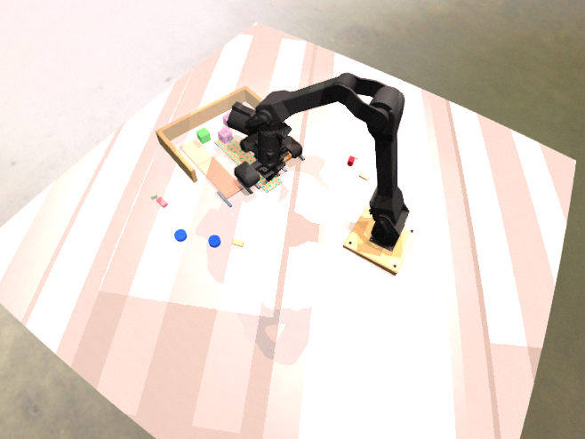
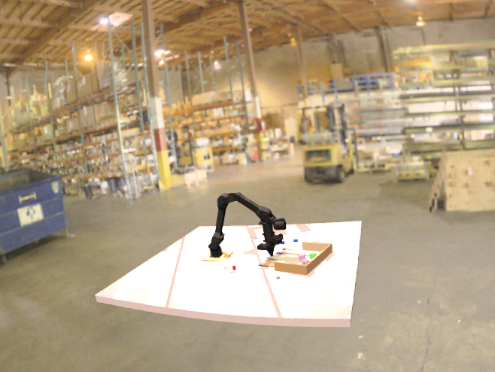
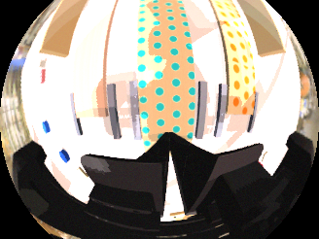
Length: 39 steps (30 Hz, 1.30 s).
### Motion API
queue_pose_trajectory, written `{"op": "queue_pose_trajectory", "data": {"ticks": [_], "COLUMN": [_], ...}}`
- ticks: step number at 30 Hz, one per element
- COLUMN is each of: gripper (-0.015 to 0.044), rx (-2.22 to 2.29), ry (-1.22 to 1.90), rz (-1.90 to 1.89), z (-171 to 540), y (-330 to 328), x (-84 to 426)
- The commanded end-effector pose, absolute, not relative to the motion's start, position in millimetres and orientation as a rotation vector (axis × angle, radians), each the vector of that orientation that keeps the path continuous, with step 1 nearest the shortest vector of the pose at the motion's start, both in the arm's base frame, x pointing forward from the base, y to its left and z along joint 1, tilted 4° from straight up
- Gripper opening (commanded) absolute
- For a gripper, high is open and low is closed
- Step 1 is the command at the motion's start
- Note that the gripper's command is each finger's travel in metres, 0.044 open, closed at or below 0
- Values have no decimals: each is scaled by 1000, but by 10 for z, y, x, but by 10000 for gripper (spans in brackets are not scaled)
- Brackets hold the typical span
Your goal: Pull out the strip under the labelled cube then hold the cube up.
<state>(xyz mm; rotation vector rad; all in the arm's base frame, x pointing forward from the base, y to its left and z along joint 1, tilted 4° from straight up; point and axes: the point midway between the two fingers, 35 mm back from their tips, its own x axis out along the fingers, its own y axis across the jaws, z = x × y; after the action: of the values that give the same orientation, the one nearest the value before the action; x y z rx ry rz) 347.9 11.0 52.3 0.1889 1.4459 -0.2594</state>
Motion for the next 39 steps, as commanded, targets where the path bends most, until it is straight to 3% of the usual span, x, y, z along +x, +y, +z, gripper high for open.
{"op": "queue_pose_trajectory", "data": {"ticks": [1, 39], "gripper": [0, 0], "rx": [190, 191], "ry": [1470, 1475], "rz": [-263, -262], "z": [459, 394], "y": [141, 316], "x": [3360, 2814]}}
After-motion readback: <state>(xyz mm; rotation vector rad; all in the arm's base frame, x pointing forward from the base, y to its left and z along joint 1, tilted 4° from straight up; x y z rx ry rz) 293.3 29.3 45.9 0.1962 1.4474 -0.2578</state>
